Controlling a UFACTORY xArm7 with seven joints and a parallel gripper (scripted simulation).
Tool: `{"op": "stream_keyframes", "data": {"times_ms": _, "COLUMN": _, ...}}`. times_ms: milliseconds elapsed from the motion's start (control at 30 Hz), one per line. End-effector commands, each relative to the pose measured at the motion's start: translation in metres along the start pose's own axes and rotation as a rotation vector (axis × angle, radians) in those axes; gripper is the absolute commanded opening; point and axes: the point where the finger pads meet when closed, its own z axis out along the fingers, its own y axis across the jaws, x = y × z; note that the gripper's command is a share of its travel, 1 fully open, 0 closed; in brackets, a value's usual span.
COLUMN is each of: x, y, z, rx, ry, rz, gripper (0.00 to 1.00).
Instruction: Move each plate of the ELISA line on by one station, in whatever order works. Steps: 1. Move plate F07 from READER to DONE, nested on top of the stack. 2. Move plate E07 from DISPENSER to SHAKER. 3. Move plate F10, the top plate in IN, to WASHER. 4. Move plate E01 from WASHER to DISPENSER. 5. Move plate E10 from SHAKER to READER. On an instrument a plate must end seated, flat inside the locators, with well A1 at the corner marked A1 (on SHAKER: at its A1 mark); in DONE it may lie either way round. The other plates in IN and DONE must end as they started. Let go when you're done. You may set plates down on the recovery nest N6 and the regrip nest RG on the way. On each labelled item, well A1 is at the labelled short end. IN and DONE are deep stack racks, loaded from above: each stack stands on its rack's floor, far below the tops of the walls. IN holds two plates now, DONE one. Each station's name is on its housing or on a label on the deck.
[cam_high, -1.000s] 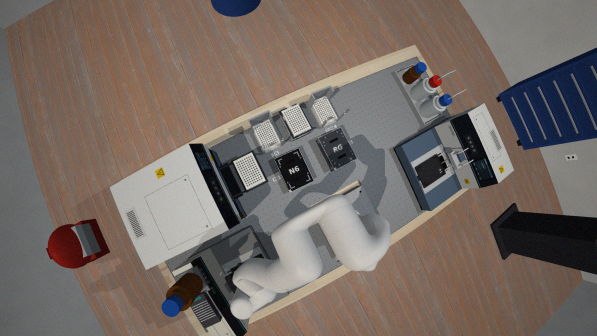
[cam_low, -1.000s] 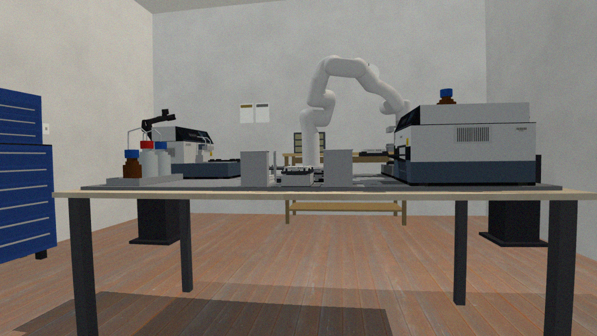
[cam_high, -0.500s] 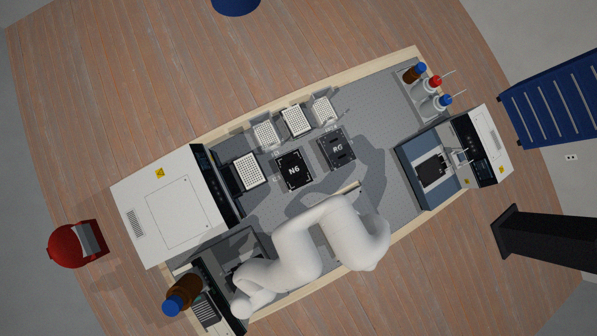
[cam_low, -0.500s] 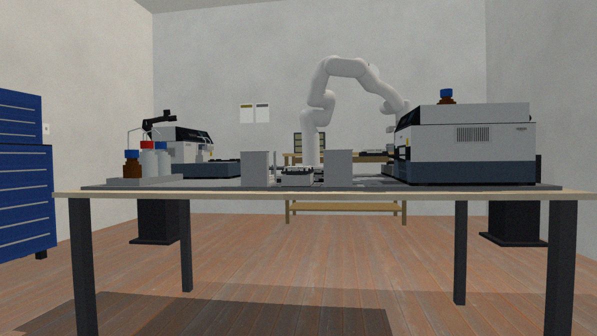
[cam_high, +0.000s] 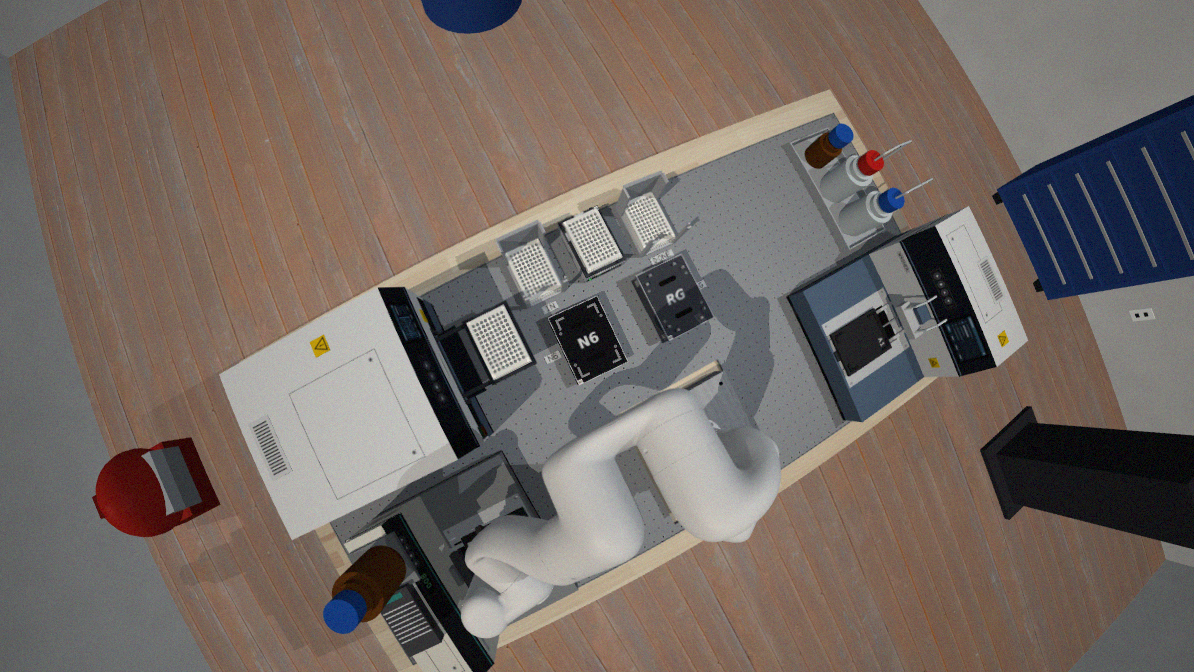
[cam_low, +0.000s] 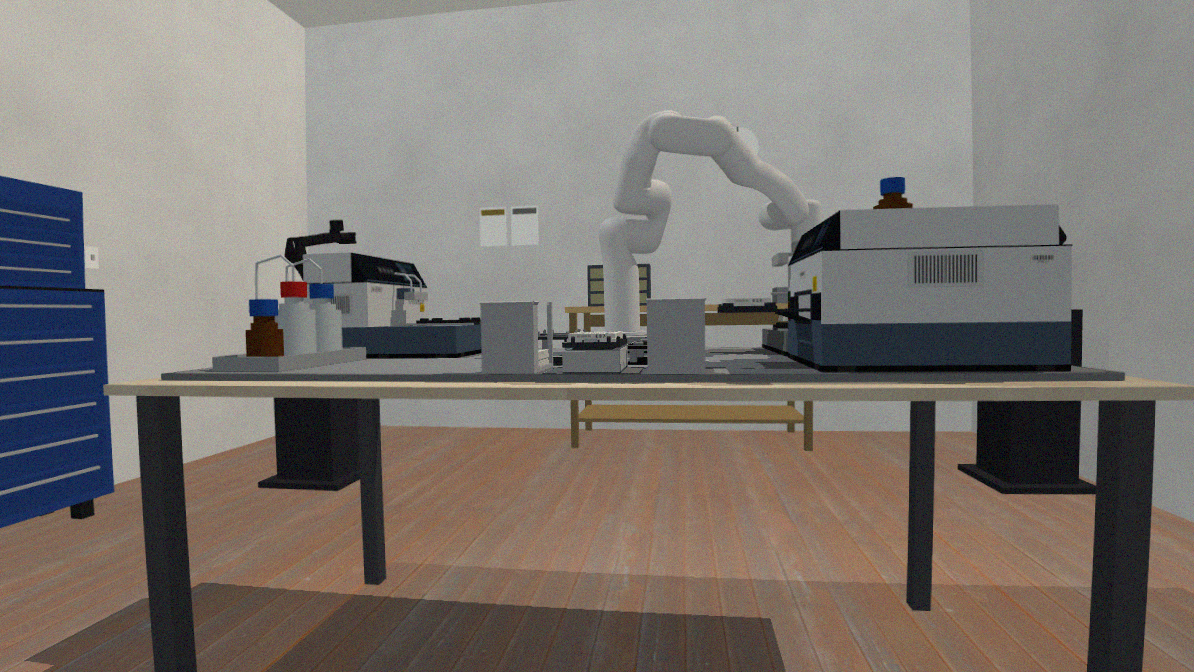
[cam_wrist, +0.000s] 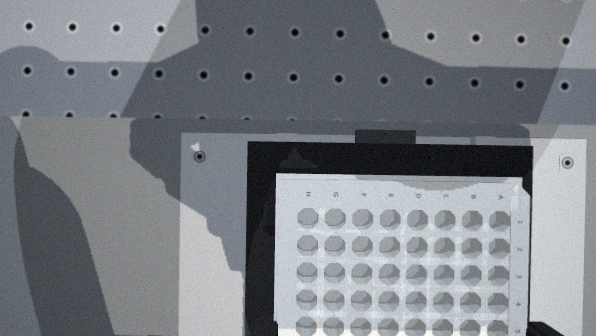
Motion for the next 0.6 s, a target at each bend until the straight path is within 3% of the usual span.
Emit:
{"op": "stream_keyframes", "data": {"times_ms": 0, "x": -0.0019, "y": 0.0002, "z": -0.0008, "rx": 0.0, "ry": -0.006, "rz": 0.0, "gripper": 0.0}}
{"op": "stream_keyframes", "data": {"times_ms": 567, "x": -0.0019, "y": 0.0002, "z": 0.0042, "rx": 0.0, "ry": -0.006, "rz": 0.0, "gripper": 0.0}}
